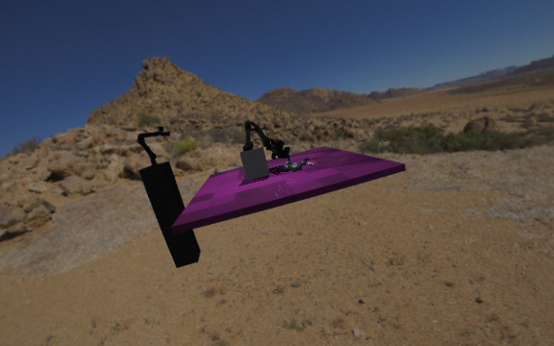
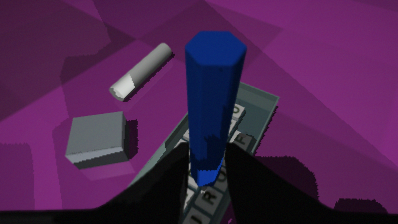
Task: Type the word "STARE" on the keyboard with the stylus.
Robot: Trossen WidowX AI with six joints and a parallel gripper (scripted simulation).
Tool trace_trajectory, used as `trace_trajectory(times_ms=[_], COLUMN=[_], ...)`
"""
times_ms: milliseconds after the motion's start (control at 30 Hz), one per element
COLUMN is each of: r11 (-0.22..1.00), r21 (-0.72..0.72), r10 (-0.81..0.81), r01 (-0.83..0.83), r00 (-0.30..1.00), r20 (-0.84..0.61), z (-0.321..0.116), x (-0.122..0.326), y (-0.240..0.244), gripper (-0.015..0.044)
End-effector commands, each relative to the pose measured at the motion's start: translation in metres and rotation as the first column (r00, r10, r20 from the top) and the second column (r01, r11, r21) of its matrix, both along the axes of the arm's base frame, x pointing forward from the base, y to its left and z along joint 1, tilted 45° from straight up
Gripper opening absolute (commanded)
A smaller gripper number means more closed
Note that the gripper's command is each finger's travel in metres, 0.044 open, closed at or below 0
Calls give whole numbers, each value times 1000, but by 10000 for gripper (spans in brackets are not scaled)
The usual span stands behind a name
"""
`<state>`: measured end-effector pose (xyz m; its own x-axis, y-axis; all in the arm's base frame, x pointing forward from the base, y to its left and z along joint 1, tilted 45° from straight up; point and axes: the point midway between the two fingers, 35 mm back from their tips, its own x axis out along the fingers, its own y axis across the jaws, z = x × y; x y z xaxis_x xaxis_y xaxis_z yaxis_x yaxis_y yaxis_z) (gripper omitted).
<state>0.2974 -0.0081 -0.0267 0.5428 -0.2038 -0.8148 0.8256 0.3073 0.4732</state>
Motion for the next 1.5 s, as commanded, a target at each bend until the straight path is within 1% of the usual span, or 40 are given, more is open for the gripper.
trace_trajectory(times_ms=[0,100,133,1467], r11=[1000,1000,1000,1000], r21=[-2,-2,-1,-1], r10=[-5,-5,-5,-5], r01=[5,5,5,5], r00=[1000,1000,1000,1000], r20=[-2,-3,-3,-3], z=[-1,-2,-2,-6], x=[-1,-4,-5,-5], y=[-1,-1,-1,3], gripper=[0,79,81,81])
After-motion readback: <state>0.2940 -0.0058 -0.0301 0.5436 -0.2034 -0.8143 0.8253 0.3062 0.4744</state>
